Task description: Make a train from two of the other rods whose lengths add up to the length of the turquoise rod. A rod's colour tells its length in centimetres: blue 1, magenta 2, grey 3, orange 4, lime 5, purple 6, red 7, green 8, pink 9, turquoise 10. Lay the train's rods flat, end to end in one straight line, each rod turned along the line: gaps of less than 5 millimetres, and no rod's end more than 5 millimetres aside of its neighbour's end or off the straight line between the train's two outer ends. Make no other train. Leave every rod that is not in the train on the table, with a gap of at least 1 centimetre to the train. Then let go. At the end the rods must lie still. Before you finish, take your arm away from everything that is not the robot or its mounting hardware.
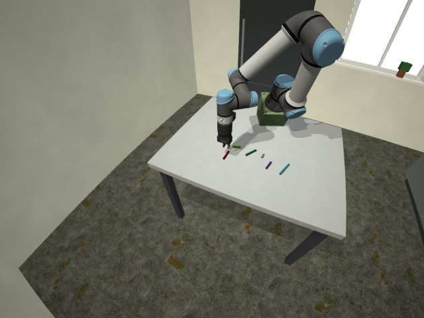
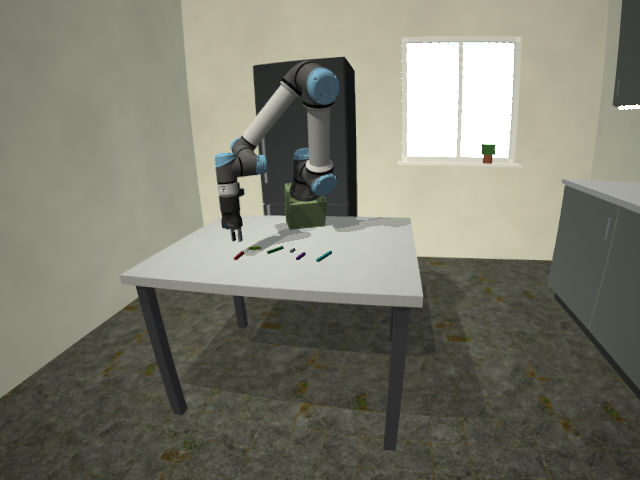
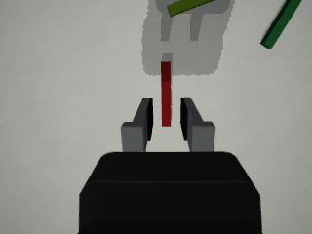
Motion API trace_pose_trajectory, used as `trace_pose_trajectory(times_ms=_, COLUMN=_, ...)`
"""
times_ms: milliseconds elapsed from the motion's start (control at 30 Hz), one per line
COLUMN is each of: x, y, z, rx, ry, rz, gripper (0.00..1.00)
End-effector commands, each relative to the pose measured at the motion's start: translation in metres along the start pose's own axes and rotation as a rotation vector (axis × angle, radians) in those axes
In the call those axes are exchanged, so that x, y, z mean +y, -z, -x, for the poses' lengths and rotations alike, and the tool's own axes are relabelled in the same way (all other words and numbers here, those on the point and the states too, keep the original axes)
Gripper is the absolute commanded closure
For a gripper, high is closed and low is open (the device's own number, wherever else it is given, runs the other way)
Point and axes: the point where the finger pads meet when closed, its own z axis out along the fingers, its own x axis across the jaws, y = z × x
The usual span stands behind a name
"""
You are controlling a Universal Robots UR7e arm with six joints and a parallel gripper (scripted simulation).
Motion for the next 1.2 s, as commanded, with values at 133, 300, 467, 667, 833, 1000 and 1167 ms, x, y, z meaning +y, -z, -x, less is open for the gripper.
trace_pose_trajectory(times_ms=133, x=0.0, y=-0.005, z=0.0, rx=-0.001, ry=0.0, rz=0.001, gripper=0.46)
trace_pose_trajectory(times_ms=300, x=0.0, y=-0.011, z=0.0, rx=-0.001, ry=0.0, rz=0.001, gripper=0.46)
trace_pose_trajectory(times_ms=467, x=0.0, y=-0.018, z=0.0, rx=-0.001, ry=0.0, rz=0.001, gripper=0.46)
trace_pose_trajectory(times_ms=667, x=0.0, y=-0.025, z=0.0, rx=-0.001, ry=0.0, rz=0.001, gripper=0.46)
trace_pose_trajectory(times_ms=833, x=0.0, y=-0.032, z=0.0, rx=-0.001, ry=0.0, rz=0.001, gripper=0.46)
trace_pose_trajectory(times_ms=1000, x=0.0, y=-0.039, z=0.0, rx=-0.001, ry=0.0, rz=0.001, gripper=0.46)
trace_pose_trajectory(times_ms=1167, x=0.0, y=-0.045, z=0.0, rx=-0.001, ry=0.0, rz=0.001, gripper=0.46)
